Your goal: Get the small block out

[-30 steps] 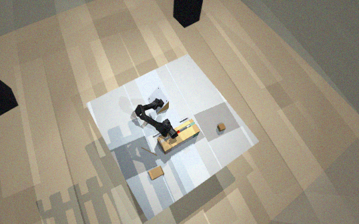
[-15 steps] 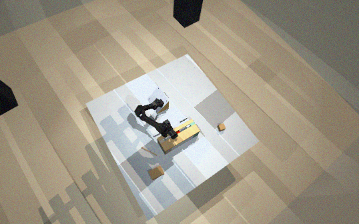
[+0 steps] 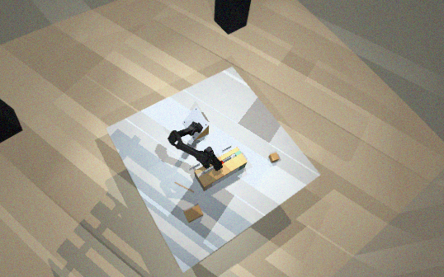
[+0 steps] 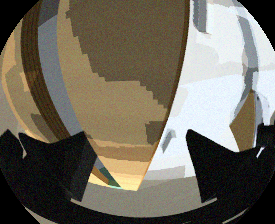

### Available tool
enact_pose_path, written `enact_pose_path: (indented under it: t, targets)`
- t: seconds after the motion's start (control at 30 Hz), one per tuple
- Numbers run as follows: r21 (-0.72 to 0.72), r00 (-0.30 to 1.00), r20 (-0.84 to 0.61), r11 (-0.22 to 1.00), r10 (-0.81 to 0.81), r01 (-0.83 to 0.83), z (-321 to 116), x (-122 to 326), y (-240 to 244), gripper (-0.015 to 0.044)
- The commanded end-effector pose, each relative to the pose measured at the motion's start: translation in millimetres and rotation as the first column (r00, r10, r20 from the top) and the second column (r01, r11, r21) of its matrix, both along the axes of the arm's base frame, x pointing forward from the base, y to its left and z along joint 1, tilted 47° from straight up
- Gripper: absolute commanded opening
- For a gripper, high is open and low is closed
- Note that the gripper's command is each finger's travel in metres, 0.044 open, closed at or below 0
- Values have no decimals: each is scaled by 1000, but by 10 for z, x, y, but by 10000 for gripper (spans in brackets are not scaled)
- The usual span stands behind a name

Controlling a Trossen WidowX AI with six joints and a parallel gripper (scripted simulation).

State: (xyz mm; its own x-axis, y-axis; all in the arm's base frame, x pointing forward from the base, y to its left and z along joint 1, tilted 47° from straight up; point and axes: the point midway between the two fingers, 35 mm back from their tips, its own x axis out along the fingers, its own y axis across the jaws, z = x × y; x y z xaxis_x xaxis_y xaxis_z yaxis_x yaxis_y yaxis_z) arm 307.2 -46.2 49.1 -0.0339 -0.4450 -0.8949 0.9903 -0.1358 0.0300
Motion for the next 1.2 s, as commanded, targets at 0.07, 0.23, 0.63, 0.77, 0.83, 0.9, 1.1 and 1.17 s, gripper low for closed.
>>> enact_pose_path:
  t: [0.07, 0.23, 0.63, 0.77, 0.83, 0.9, 1.1, 1.17]
  targets:
    - [4, 1000, -10, 1000, -2, 2, -145, -11, 116, 400]
    - [5, 1000, -9, 1000, -2, 2, -242, 2, 208, 400]
    - [6, 1000, -9, 1000, -2, 2, -485, 37, 440, 400]
    - [7, 1000, -9, 1000, -2, 2, -568, 48, 520, 400]
    - [7, 1000, -9, 1000, -2, 2, -610, 54, 561, 400]
    - [7, 1000, -8, 1000, -2, 2, -651, 60, 601, 400]
    - [8, 1000, -8, 1000, -2, 2, -776, 78, 722, 400]
    - [9, 1000, -8, 1000, -2, 2, -818, 84, 762, 400]
